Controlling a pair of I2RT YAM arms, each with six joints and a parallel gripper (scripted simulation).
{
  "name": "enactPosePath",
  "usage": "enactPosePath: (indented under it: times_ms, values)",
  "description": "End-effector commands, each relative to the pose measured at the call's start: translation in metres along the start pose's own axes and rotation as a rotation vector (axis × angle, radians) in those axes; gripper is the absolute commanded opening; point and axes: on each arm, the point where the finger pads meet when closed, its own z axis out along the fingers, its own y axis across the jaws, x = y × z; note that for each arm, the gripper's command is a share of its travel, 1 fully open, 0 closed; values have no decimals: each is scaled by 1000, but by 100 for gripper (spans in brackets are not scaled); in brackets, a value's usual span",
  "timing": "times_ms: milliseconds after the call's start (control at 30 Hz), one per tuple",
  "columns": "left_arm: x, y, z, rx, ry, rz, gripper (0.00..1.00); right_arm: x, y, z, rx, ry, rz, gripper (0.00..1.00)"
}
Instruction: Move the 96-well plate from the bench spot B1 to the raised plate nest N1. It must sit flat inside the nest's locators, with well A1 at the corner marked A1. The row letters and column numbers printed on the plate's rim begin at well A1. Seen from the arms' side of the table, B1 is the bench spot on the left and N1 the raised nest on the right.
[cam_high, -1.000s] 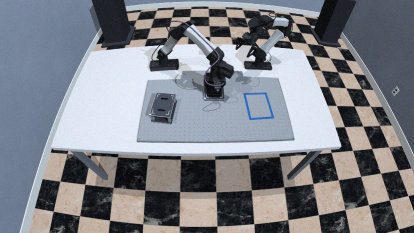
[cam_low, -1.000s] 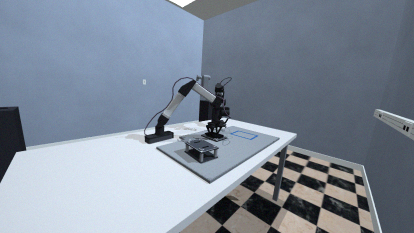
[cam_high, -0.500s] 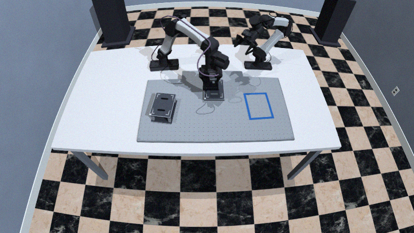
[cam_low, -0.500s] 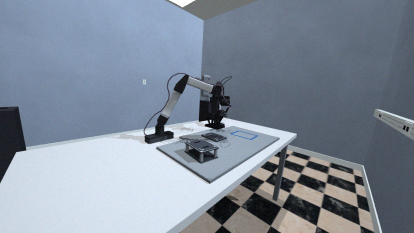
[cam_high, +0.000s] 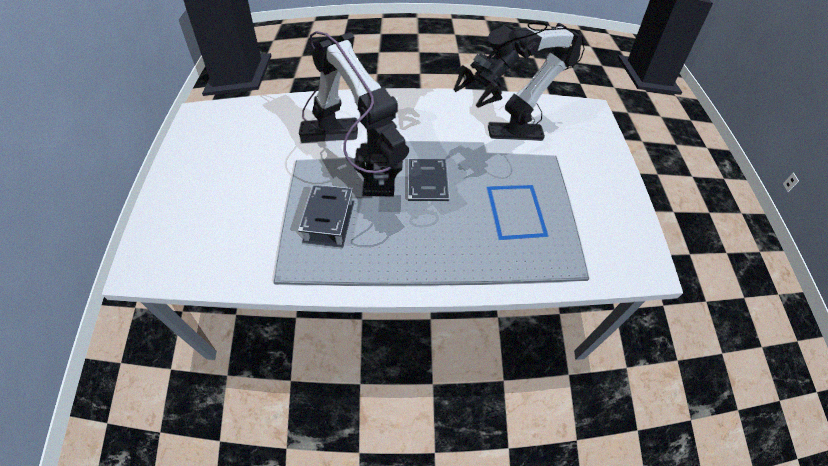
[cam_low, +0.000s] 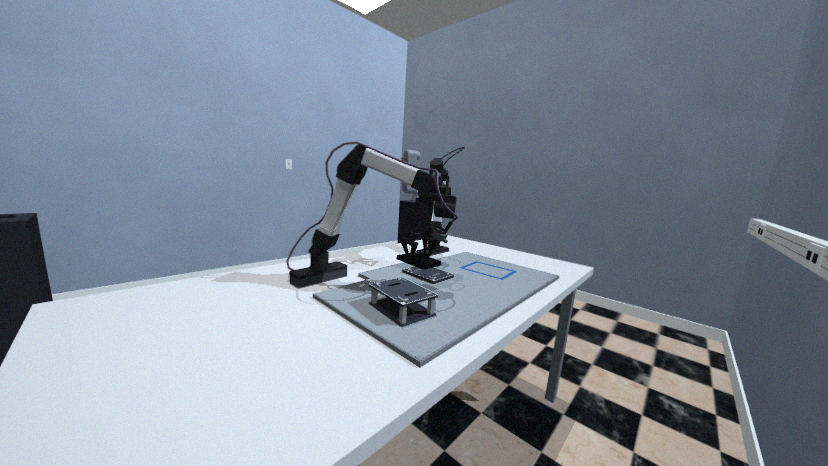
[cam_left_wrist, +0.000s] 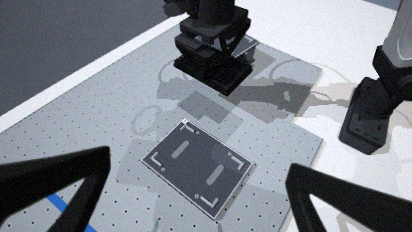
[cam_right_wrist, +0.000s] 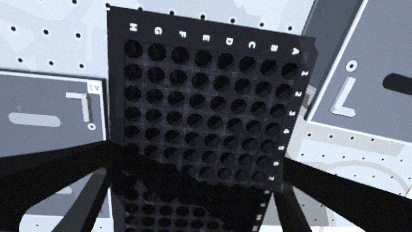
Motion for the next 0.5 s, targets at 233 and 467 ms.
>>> enactPosePath:
  times_ms: [233,467]
  values:
    - [-98,-9,76,22,-169,43,100,-59,-100,-6,-6,0,31,82]
    - [-116,-17,129,33,-173,59,100,-81,-139,-5,-9,-1,85,82]
